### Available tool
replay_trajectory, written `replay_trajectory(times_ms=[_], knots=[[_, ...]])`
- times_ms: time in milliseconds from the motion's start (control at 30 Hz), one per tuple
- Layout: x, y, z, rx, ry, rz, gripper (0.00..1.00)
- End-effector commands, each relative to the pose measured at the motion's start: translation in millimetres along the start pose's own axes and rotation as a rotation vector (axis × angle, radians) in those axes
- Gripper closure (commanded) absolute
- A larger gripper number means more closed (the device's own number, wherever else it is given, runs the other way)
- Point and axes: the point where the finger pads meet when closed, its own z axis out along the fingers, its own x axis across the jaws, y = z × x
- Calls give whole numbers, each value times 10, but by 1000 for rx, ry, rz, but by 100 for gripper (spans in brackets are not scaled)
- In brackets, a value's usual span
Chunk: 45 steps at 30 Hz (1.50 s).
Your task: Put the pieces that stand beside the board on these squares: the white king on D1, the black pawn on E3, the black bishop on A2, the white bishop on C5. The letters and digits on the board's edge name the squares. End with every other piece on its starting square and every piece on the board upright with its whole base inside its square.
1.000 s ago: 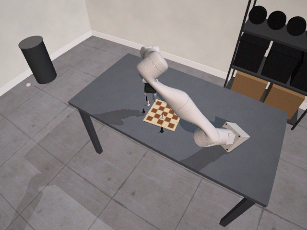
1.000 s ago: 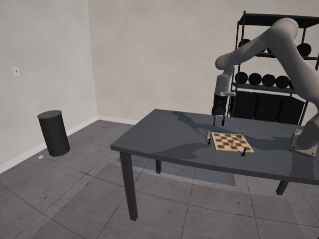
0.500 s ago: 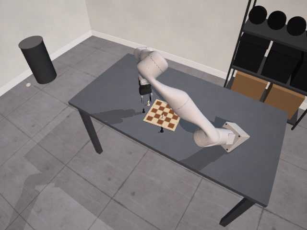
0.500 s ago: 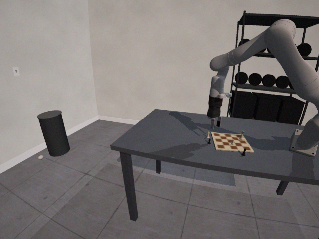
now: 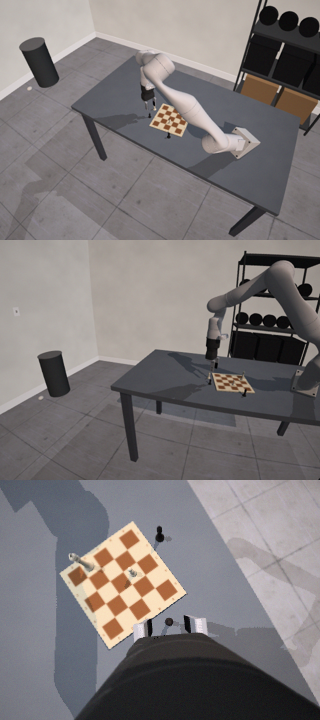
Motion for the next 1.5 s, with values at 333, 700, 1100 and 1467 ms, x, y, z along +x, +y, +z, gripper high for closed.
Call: replay_trajectory(times_ms=[333, 700, 1100, 1467], knots=[[47, 55, 37, 0, -2, -121, 0], [60, 61, 43, 1, -1, -144, 0], [61, 62, 43, 1, -1, -146, 32], [61, 62, 43, 1, -1, -146, 32]])
